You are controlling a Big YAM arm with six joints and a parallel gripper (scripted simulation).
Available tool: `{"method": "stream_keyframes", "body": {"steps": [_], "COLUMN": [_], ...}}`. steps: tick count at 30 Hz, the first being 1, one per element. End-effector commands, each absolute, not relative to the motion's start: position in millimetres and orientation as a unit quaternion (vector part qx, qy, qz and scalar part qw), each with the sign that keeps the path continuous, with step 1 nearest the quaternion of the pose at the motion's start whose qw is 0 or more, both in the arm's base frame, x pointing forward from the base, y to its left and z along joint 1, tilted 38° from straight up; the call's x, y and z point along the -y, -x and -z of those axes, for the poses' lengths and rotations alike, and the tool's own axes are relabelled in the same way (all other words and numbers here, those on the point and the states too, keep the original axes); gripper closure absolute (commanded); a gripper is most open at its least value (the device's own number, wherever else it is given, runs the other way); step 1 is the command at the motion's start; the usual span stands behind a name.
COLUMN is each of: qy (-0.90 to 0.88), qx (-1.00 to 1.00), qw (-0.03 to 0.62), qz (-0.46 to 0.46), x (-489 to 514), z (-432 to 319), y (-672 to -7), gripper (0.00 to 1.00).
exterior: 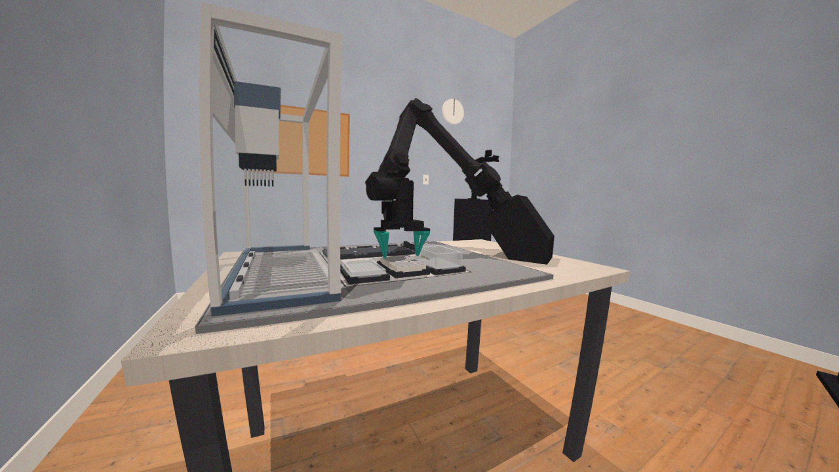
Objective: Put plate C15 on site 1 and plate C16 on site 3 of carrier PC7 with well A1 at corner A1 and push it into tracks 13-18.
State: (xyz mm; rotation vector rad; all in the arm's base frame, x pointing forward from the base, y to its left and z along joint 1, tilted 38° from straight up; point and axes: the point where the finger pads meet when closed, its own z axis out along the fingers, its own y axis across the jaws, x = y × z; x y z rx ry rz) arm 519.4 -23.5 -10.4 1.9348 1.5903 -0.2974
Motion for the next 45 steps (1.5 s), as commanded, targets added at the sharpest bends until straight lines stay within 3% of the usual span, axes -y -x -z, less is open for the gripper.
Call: {"method": "stream_keyframes", "body": {"steps": [1,45], "qy": [-0.719,-0.723], "qx": [-0.613,-0.609], "qw": [0.312,0.308], "qz": [0.100,0.107], "x": [6,17], "z": [3,15], "y": [-529,-525], "gripper": [0.00,0.00]}}
